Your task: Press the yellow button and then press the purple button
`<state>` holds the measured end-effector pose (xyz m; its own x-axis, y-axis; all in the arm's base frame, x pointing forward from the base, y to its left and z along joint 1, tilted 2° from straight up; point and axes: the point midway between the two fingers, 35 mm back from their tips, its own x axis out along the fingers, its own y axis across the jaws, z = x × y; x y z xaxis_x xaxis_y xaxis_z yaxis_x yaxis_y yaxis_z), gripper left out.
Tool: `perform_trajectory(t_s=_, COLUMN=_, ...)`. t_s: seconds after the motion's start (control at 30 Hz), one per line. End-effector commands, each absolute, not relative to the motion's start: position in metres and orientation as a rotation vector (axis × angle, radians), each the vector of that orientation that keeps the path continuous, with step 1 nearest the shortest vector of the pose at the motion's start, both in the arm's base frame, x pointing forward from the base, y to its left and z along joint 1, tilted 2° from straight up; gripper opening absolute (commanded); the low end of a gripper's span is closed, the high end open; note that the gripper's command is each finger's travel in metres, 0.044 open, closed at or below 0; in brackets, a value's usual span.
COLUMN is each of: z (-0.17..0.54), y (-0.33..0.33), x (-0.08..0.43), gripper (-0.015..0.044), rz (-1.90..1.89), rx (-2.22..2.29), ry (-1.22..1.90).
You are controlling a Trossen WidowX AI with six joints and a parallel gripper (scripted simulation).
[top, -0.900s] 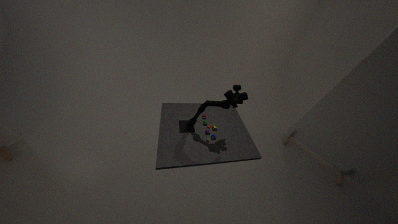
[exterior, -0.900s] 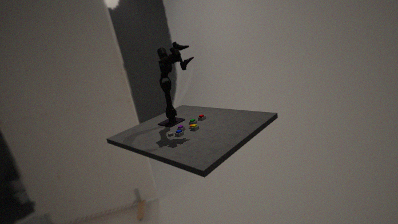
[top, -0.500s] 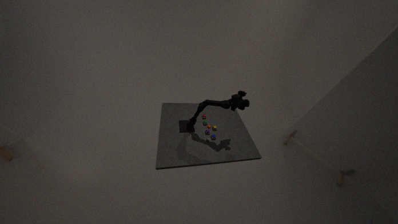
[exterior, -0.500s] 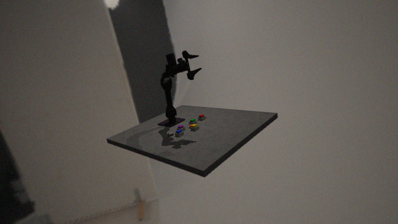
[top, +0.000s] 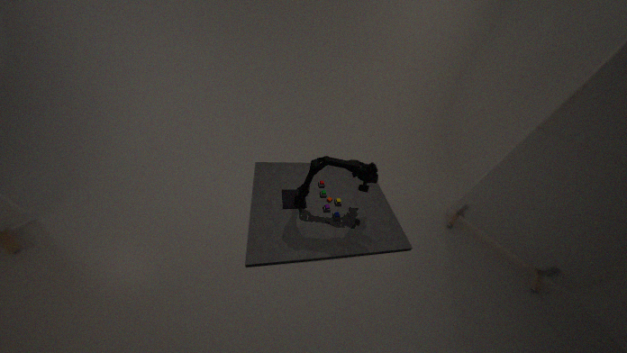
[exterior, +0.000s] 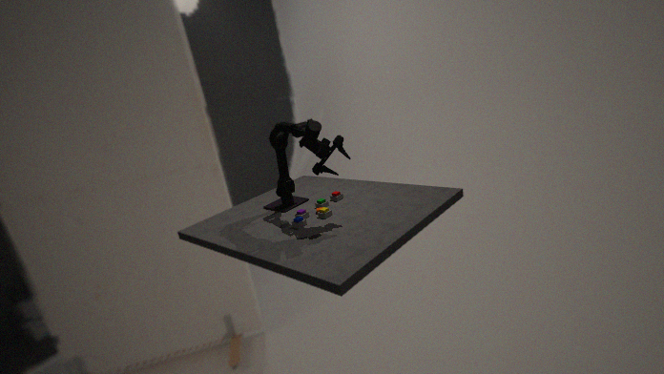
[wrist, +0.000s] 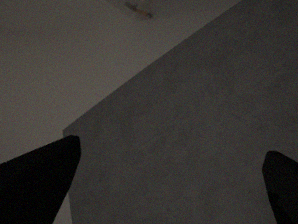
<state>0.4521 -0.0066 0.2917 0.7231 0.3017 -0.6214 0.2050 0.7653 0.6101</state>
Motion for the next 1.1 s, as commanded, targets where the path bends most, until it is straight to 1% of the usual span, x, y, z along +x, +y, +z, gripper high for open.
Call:
perform_trajectory(t_s=0.0, z=0.227, y=-0.003, x=0.404, gripper=0.04, rz=-0.013, rx=0.439, ry=1.051)
perform_trajectory(t_s=0.13, z=0.184, y=-0.004, x=0.346, gripper=0.04, rz=0.001, rx=0.136, ry=1.325)
perform_trajectory(t_s=0.2, z=0.17, y=-0.006, x=0.314, gripper=0.04, rz=0.039, rx=-0.031, ry=1.47)
perform_trajectory(t_s=0.23, z=0.167, y=-0.007, x=0.305, gripper=0.04, rz=0.053, rx=-0.075, ry=1.507)
perform_trajectory(t_s=0.53, z=0.166, y=-0.008, x=0.303, gripper=0.04, rz=0.056, rx=-0.085, ry=1.516)
perform_trajectory(t_s=0.6, z=0.158, y=-0.008, x=0.305, gripper=0.0348, rz=0.056, rx=-0.085, ry=1.516)
perform_trajectory(t_s=0.77, z=0.107, y=-0.009, x=0.307, gripper=0.0216, rz=0.056, rx=-0.085, ry=1.516)
perform_trajectory(t_s=1.0, z=0.105, y=-0.009, x=0.307, gripper=0.0033, rz=0.056, rx=-0.085, ry=1.516)
perform_trajectory(t_s=1.03, z=0.105, y=-0.009, x=0.307, gripper=0.002, rz=0.056, rx=-0.085, ry=1.516)
perform_trajectory(t_s=1.07, z=0.105, y=-0.009, x=0.307, gripper=0.002, rz=0.056, rx=-0.085, ry=1.516)
